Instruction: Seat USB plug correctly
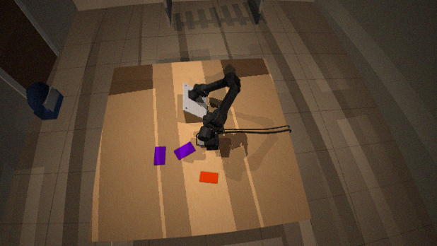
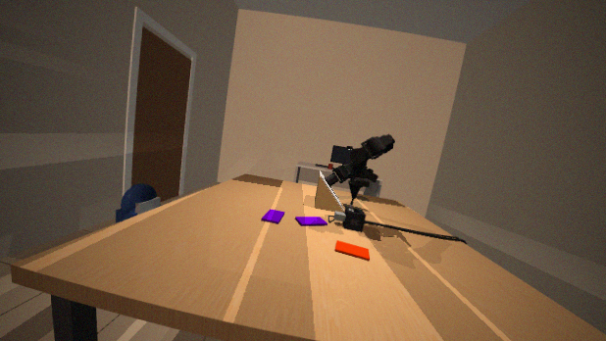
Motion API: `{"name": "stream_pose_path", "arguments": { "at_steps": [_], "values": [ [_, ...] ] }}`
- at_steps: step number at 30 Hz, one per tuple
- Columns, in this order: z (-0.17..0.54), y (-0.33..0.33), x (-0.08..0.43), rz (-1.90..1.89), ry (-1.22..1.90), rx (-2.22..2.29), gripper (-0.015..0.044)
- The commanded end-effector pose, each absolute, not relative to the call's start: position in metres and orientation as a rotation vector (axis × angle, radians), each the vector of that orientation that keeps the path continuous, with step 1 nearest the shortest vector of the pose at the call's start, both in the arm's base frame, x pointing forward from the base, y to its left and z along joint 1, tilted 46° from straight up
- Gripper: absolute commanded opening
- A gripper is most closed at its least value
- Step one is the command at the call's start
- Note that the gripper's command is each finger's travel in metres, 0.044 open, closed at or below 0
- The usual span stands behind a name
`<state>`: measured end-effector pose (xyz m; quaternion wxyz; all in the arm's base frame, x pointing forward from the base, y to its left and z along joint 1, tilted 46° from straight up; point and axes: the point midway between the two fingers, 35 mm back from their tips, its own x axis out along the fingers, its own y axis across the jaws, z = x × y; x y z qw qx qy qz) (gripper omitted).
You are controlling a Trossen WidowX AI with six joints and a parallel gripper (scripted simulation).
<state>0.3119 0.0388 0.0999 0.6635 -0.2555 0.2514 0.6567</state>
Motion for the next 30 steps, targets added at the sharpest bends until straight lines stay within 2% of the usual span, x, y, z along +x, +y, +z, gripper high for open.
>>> {"name": "stream_pose_path", "arguments": {
  "at_steps": [1, 30],
  "values": [
    [0.1000, 0.0400, 0.3123, 1.482, 0.565, -0.568, 0.0000],
    [0.0989, 0.0438, 0.3128, 1.480, 0.562, -0.546, 0.0000]
  ]
}}
